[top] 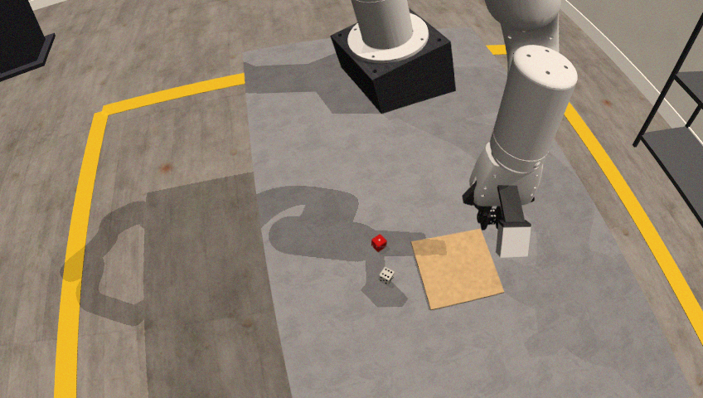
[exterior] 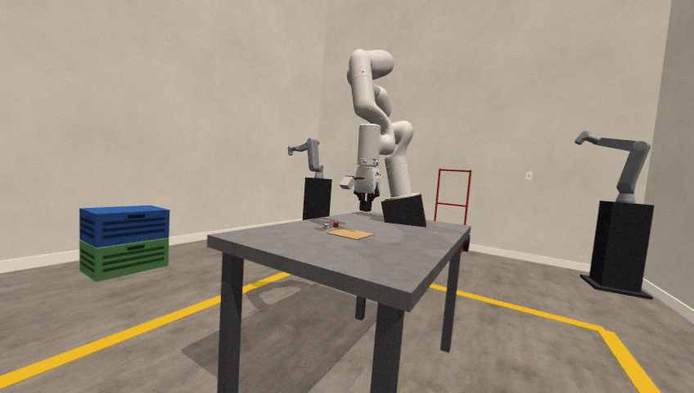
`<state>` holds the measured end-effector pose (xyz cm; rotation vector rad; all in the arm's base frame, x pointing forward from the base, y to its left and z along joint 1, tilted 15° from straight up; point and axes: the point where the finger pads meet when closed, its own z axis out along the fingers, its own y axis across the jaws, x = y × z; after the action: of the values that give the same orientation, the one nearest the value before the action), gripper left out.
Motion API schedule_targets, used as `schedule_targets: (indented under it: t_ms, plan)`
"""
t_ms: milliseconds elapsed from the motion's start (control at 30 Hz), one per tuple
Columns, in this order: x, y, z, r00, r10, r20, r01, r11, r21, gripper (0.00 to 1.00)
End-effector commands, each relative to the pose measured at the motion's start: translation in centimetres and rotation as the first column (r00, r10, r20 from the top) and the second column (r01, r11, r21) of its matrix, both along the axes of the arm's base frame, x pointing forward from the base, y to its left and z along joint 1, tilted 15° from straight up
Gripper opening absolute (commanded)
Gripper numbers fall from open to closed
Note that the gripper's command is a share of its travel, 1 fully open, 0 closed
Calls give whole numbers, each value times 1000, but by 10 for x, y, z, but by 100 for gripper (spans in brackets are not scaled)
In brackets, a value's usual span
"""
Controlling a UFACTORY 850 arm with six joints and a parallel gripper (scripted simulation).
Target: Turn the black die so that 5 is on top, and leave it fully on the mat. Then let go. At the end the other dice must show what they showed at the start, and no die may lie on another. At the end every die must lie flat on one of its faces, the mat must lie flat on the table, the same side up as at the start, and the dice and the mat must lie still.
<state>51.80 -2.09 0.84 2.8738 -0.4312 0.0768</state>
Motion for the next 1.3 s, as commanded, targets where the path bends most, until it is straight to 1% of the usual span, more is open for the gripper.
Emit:
schedule_targets:
  t_ms: [0, 133, 200, 233, 267, 367, 400, 433, 533, 600, 667, 733, 800, 867, 1100, 1267]
  plan:
    - [5, -10, 3, 987, -150, 60, 151, 989, -4, 15]
    - [7, -16, 4, 966, -243, 83, 244, 970, 4, 15]
    - [9, -22, 6, 940, -325, 103, 325, 946, 14, 15]
    - [9, -22, 6, 938, -330, 104, 330, 944, 14, 15]
    - [11, -27, 7, 915, -385, 118, 386, 922, 22, 15]
    - [13, -33, 8, 871, -471, 138, 471, 881, 36, 15]
    - [13, -34, 9, 867, -479, 140, 478, 877, 37, 15]
    - [14, -38, 10, 835, -529, 152, 529, 848, 47, 15]
    - [15, -39, 10, 828, -539, 154, 539, 841, 49, 15]
    - [17, -47, 12, 754, -633, 176, 632, 772, 70, 15]
    - [18, -50, 12, 722, -667, 183, 666, 742, 79, 15]
    - [19, -55, 14, 674, -713, 193, 711, 697, 93, 15]
    - [20, -57, 14, 648, -735, 198, 733, 673, 100, 15]
    - [20, -58, 14, 640, -742, 200, 740, 665, 102, 15]
    - [20, -58, 14, 640, -741, 205, 740, 666, 98, 15]
    - [18, -58, 14, 638, -728, 250, 738, 671, 73, 15]
